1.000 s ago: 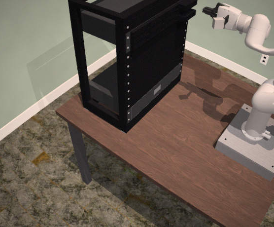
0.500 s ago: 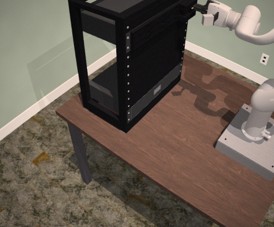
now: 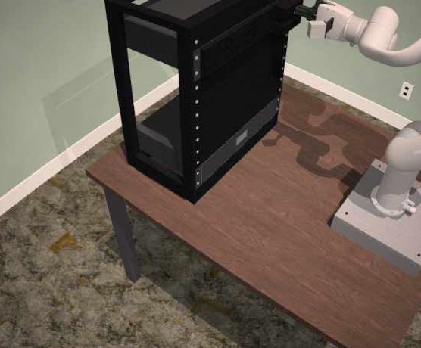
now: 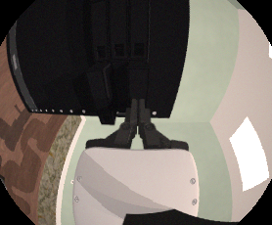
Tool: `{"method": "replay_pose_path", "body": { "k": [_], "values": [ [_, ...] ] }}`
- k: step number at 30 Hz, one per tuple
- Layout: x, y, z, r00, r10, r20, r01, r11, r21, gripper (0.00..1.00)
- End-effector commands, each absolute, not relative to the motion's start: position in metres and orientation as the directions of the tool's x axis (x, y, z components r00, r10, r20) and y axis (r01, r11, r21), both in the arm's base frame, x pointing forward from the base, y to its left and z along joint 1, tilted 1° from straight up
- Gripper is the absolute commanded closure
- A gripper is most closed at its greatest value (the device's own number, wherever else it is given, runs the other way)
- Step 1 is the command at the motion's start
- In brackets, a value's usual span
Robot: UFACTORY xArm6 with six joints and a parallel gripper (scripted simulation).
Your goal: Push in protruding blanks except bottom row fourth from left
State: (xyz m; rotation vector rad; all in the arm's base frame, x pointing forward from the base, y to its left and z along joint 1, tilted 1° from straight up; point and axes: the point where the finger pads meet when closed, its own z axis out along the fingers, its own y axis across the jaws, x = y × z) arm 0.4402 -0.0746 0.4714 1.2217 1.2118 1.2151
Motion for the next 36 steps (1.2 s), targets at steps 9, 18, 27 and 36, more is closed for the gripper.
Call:
{"method": "replay_pose_path", "body": {
  "k": [9, 18, 27, 36],
  "values": [
    [0.450, -0.074, 0.473, -0.003, 1.000, 0.010, 0.005, -0.010, 1.000, 1.00],
    [0.451, -0.074, 0.473, -0.003, 1.000, 0.010, 0.005, -0.010, 1.000, 1.00],
    [0.460, -0.074, 0.473, -0.003, 1.000, 0.010, 0.005, -0.010, 1.000, 1.00],
    [0.460, -0.074, 0.473, -0.003, 1.000, 0.010, 0.005, -0.010, 1.000, 1.00]
  ]
}}
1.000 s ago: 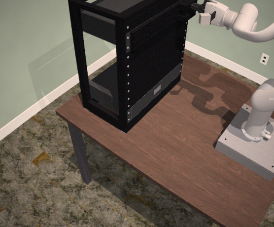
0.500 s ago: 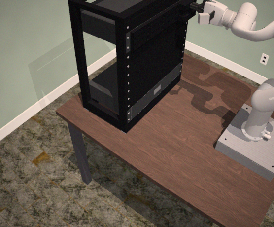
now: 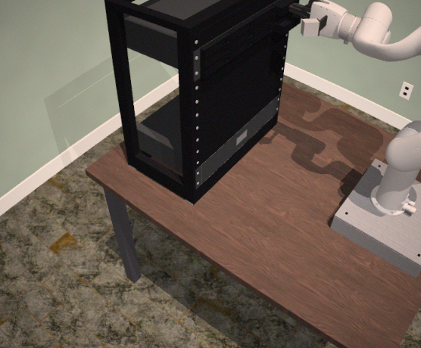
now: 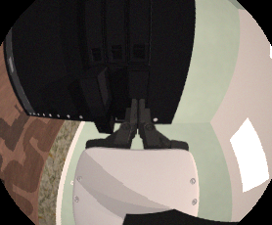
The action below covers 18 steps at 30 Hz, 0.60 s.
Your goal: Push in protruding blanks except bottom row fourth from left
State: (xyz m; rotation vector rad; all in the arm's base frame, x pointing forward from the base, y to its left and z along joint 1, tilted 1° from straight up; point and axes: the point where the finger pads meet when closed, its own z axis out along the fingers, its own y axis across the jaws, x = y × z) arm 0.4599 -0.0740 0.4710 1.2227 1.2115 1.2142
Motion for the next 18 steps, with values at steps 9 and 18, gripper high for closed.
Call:
{"method": "replay_pose_path", "body": {
  "k": [9, 18],
  "values": [
    [0.4701, -0.0734, 0.4731, -0.003, 1.000, 0.010, 0.005, -0.010, 1.000, 1.00],
    [0.4701, -0.0734, 0.4731, -0.003, 1.000, 0.010, 0.005, -0.010, 1.000, 1.00]
  ]
}}
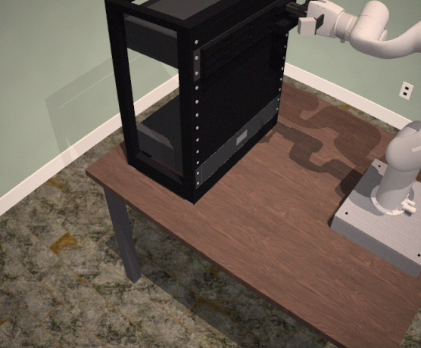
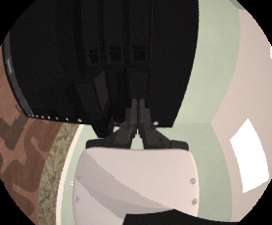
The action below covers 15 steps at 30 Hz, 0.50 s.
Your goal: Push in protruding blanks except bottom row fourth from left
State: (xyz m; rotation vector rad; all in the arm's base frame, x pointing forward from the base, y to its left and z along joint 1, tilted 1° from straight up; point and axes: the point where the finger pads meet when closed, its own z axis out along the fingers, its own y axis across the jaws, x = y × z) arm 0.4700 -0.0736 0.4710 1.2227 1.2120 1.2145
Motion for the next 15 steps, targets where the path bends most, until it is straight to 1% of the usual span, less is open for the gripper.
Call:
{"method": "replay_pose_path", "body": {
  "k": [1, 15],
  "values": [
    [0.4702, -0.0734, 0.4731, -0.003, 1.000, 0.010, 0.005, -0.010, 1.000, 1.00],
    [0.4731, -0.0736, 0.4733, -0.003, 1.000, 0.010, 0.005, -0.010, 1.000, 1.00]
  ]
}}
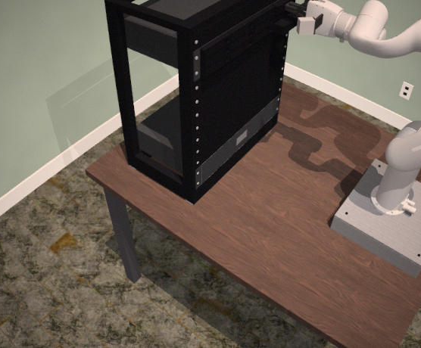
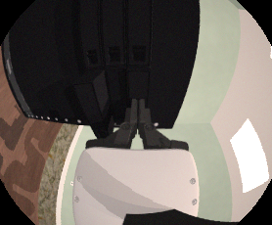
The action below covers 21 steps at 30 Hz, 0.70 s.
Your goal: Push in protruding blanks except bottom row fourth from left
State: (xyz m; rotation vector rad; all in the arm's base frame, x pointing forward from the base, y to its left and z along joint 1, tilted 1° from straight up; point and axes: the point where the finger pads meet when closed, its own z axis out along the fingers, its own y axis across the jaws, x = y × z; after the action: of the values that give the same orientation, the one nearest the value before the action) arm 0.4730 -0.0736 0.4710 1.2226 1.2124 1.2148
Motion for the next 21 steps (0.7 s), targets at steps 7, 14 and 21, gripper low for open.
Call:
{"method": "replay_pose_path", "body": {
  "k": [7, 14, 21],
  "values": [
    [0.4749, -0.0737, 0.4734, -0.003, 1.000, 0.010, 0.005, -0.010, 1.000, 1.00],
    [0.4761, -0.0738, 0.4734, -0.003, 1.000, 0.010, 0.005, -0.010, 1.000, 1.00],
    [0.4763, -0.0738, 0.4734, -0.003, 1.000, 0.010, 0.005, -0.010, 1.000, 1.00]
  ]
}}
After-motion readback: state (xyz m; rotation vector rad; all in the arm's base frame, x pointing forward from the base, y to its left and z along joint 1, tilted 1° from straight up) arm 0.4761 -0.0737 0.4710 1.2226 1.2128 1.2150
